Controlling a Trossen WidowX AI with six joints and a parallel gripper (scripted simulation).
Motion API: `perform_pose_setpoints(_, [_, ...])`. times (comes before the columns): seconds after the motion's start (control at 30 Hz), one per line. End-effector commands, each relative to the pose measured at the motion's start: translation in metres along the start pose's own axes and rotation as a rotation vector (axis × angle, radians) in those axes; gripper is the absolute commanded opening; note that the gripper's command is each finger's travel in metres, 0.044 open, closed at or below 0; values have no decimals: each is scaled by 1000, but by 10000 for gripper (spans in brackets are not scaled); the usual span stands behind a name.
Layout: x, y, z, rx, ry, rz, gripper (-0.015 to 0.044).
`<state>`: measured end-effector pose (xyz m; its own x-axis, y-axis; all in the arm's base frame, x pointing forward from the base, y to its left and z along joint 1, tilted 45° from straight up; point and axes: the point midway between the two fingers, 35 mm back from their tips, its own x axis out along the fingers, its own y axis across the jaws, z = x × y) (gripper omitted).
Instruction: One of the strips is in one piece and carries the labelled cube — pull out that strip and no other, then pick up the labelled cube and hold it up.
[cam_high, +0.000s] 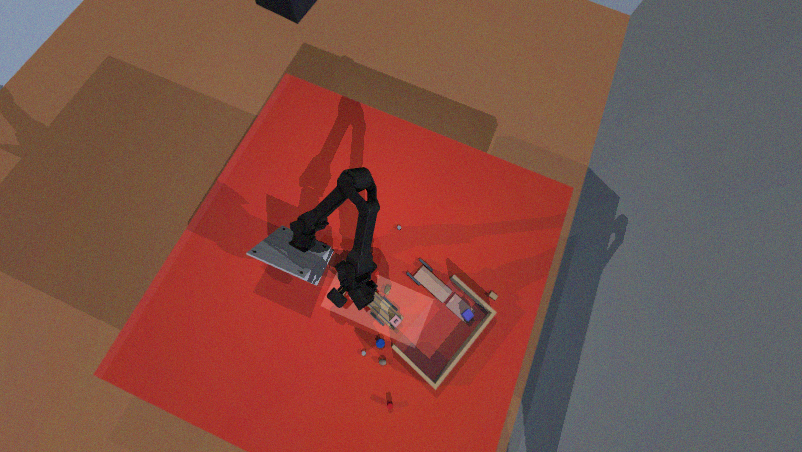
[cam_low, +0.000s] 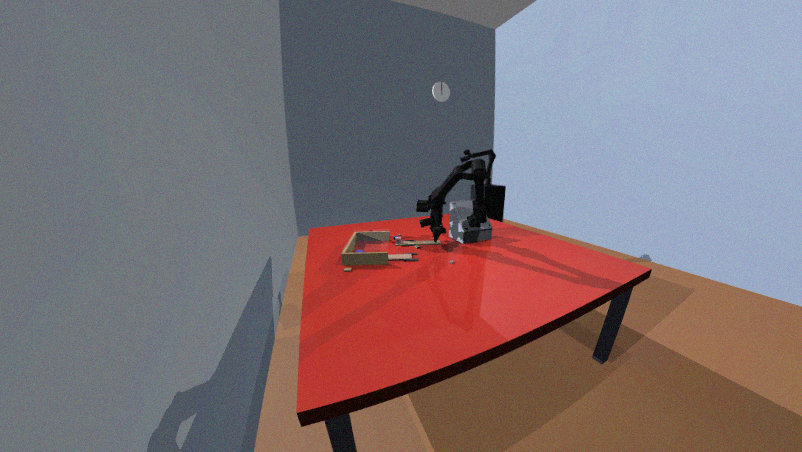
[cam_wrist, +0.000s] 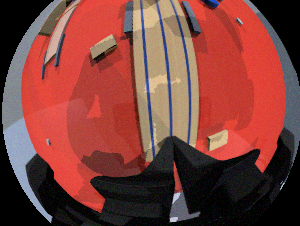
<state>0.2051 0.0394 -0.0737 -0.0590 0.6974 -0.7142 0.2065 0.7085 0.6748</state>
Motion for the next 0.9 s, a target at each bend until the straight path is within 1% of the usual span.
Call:
perform_pose_setpoints(0.0, [4,0,-8,3,26,-2,0])
perform_pose_setpoints(0.4, [4,0,-8,3,26,-2,0])
perform_pose_setpoints(0.43, [-2,0,0,0,1,-1,0])
perform_pose_setpoints(0.57, [-40,0,2,2,24,-5,0])
perform_pose_setpoints(0.67, [-42,0,2,2,25,-4,0])
perform_pose_setpoints(0.87, [-42,1,29,76,24,-5,157])
